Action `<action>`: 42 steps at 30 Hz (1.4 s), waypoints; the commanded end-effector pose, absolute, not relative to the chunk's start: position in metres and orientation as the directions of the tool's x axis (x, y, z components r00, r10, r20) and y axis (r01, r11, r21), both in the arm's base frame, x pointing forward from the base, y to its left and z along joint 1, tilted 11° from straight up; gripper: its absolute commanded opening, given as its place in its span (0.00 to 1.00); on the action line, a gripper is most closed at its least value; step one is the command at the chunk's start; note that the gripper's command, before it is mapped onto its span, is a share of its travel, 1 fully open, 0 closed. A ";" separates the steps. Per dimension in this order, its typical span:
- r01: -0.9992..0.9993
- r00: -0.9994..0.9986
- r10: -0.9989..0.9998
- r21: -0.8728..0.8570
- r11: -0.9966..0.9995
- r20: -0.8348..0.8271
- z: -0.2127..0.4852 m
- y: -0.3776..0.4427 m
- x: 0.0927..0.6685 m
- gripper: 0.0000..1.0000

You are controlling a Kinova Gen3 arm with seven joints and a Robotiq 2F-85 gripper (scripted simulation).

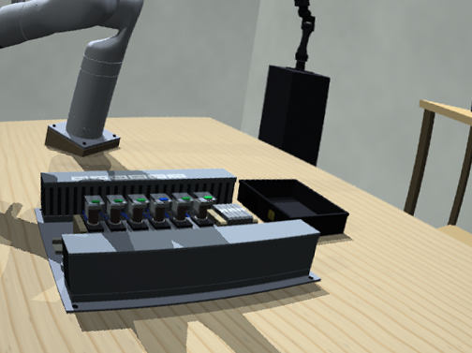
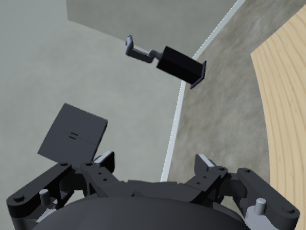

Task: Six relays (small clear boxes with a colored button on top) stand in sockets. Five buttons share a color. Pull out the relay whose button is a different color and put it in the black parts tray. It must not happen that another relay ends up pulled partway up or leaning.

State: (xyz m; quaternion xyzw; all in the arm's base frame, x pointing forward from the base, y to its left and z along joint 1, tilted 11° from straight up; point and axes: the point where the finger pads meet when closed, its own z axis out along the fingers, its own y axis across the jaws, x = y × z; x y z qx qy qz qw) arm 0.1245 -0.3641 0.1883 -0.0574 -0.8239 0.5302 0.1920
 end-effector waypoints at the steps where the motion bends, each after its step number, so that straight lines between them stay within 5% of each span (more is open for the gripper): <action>1: -0.108 -0.920 0.299 -0.896 0.431 0.255 0.189 -0.364 0.124 1.00; 17: -0.108 -0.920 0.299 -0.896 0.431 0.255 0.189 -0.364 0.124 1.00; 18: -0.108 -0.920 0.299 -0.896 0.431 0.255 0.189 -0.364 0.124 0.61; 42: -0.108 -0.920 0.299 -0.896 0.431 0.255 0.189 -0.364 0.124 0.61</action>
